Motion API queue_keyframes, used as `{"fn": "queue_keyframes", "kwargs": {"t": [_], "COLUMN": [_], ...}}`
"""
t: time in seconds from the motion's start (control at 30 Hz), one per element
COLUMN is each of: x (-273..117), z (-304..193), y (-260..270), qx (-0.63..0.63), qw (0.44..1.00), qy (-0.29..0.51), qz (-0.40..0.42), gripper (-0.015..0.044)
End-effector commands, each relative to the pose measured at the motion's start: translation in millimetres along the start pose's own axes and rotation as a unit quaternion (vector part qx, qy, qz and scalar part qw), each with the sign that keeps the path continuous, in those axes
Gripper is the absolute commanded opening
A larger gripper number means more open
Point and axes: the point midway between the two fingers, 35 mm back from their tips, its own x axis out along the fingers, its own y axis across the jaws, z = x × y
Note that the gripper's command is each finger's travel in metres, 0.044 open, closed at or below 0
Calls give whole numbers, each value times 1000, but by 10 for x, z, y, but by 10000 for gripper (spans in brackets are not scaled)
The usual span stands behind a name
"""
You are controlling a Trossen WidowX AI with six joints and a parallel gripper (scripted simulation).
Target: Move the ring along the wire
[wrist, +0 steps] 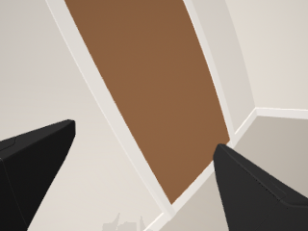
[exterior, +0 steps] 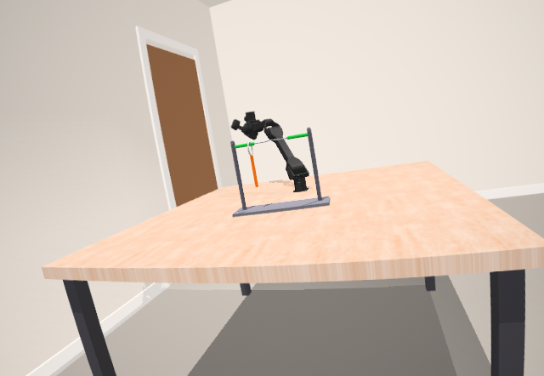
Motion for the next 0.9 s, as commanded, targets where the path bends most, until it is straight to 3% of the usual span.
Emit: {"fn": "queue_keyframes", "kwargs": {"t": [0.0, 0.27, 0.57, 0.87], "x": [1, -89, -500, -1207], "z": [-18, -832, -1796, -2652], "y": [15, 658, 1394, 1999], "qx": [-1, -39, -85, -126], "qw": [1000, 992, 963, 914], "qy": [2, 79, 161, 227], "qz": [2, 86, 198, 313], "gripper": [374, 164, 160, 160]}}
